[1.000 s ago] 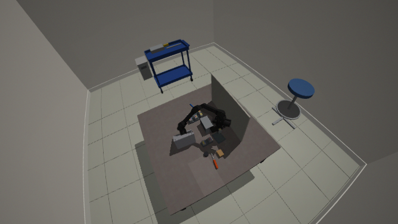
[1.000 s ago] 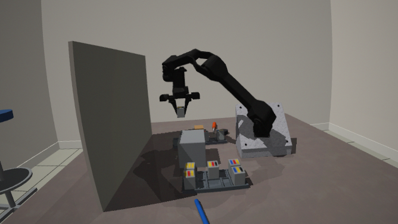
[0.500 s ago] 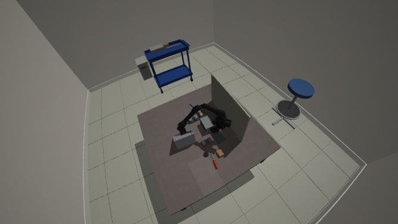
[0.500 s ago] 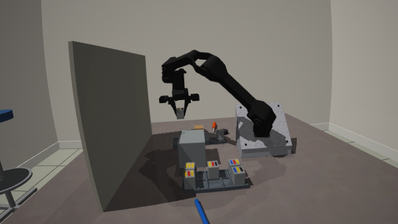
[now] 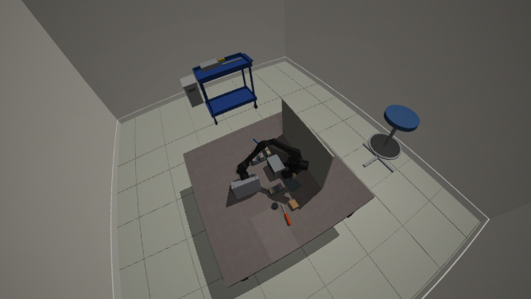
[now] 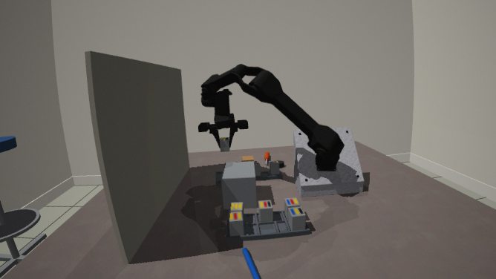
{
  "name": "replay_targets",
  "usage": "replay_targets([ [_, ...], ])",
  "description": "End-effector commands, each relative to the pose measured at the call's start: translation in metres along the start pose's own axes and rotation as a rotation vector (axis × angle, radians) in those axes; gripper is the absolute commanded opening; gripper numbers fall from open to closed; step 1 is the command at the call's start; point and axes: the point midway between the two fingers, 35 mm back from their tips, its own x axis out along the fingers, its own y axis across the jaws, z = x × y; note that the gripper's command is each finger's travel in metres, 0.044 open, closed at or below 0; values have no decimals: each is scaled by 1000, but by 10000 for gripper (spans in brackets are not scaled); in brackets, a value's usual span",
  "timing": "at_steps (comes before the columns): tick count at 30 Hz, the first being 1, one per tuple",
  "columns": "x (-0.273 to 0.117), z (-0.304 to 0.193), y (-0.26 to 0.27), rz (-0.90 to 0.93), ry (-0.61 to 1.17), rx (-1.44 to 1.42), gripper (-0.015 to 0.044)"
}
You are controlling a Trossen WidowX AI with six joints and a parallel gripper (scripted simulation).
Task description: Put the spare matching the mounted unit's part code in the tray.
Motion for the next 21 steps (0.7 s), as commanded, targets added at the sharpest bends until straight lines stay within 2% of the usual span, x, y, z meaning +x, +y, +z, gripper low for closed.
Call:
replay_targets([
  [1, 4, 0, -1, -5, -5, 5, 0],
  [21, 22, 0, -2, -5, -4, 5, 0],
])
